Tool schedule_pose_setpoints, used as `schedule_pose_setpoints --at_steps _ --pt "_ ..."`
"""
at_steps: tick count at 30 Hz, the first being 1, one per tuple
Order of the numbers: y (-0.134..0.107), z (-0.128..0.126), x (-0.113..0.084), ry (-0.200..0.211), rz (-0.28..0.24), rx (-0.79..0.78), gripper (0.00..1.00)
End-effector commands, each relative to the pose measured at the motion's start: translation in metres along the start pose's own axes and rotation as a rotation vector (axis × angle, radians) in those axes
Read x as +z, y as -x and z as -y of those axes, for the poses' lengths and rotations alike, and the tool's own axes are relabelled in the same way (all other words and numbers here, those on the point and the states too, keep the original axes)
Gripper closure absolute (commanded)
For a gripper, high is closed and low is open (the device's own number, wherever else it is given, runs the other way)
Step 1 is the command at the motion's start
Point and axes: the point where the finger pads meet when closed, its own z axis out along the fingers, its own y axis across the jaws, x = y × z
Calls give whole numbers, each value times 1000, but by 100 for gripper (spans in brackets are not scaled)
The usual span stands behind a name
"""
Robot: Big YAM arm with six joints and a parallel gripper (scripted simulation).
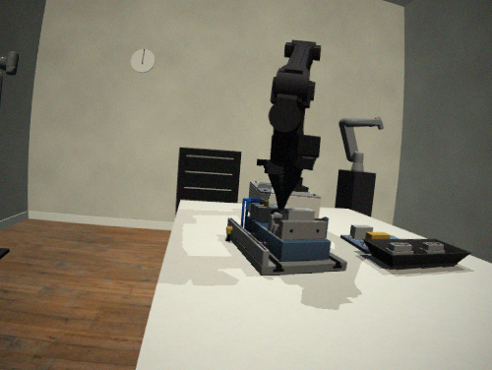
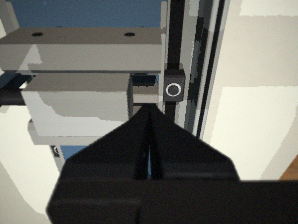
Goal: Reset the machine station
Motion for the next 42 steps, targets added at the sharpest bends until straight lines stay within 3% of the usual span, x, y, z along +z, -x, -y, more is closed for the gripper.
schedule_pose_setpoints --at_steps 1,29,42 --pt "19 10 -17 -24 42 10 100" --pt "18 10 -15 -22 39 11 100" --pt "5 6 -14 -19 32 11 100"
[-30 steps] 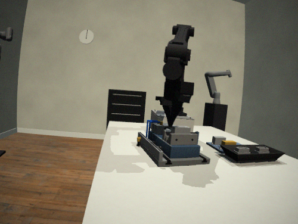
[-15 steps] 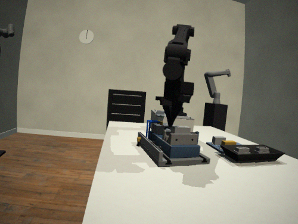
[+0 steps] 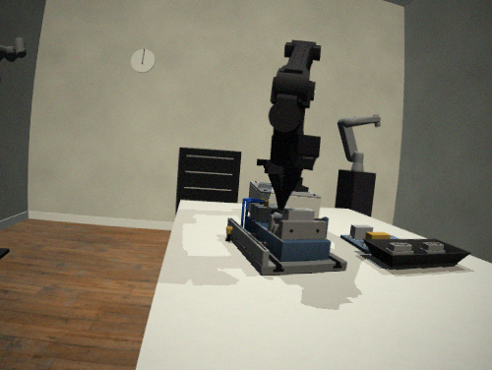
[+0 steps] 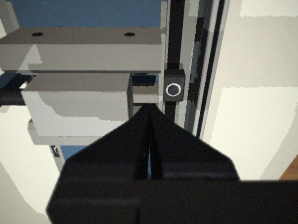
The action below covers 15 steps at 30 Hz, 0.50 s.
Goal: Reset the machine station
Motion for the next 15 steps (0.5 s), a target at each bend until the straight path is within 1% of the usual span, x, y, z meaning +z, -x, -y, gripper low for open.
schedule_pose_setpoints --at_steps 1,11,15 --pt "5 6 -14 -19 31 11 100" --pt "2 5 -14 -19 32 11 100" --pt "6 7 -18 -23 40 11 100"
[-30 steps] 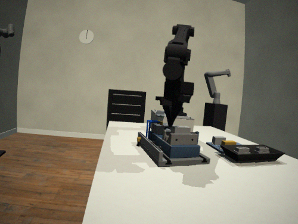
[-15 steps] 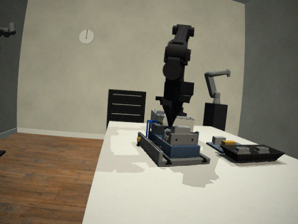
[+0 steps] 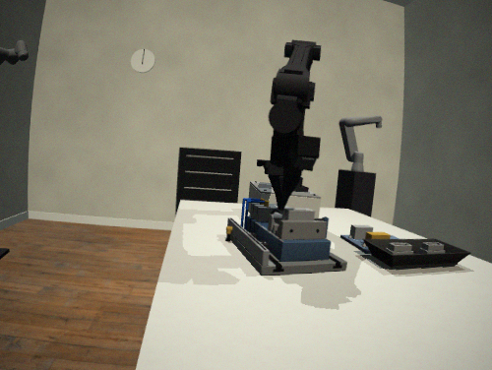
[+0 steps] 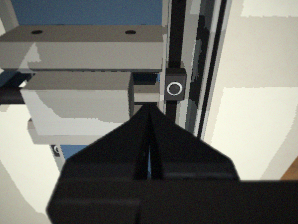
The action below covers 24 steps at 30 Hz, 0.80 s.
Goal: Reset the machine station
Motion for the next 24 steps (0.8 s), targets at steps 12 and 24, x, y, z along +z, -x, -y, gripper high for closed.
schedule_pose_setpoints --at_steps 12,24 --pt "12 10 -24 -31 56 10 100" --pt "13 11 -25 -32 58 10 100"
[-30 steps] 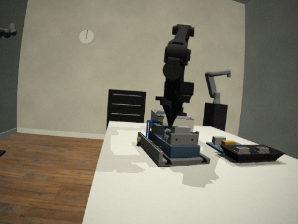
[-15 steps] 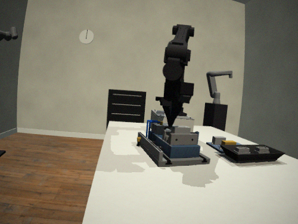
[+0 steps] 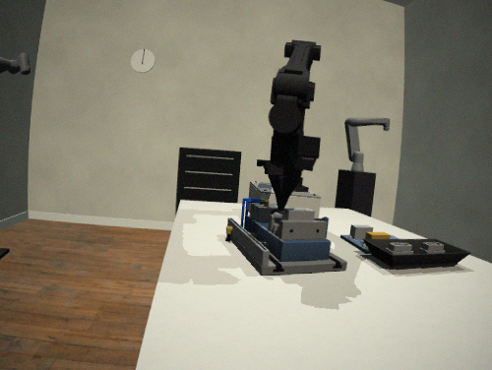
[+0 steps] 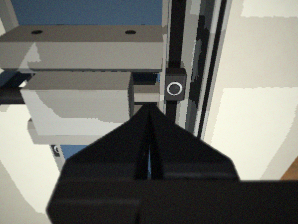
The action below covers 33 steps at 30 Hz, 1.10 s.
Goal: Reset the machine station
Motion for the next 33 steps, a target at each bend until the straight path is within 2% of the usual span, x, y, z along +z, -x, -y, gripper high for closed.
schedule_pose_setpoints --at_steps 1,13,27,33 --pt "13 11 -25 -32 58 10 100" --pt "11 10 -17 -27 49 10 100" --pt "2 5 10 -7 9 12 100" --pt "6 7 10 -10 15 12 100"
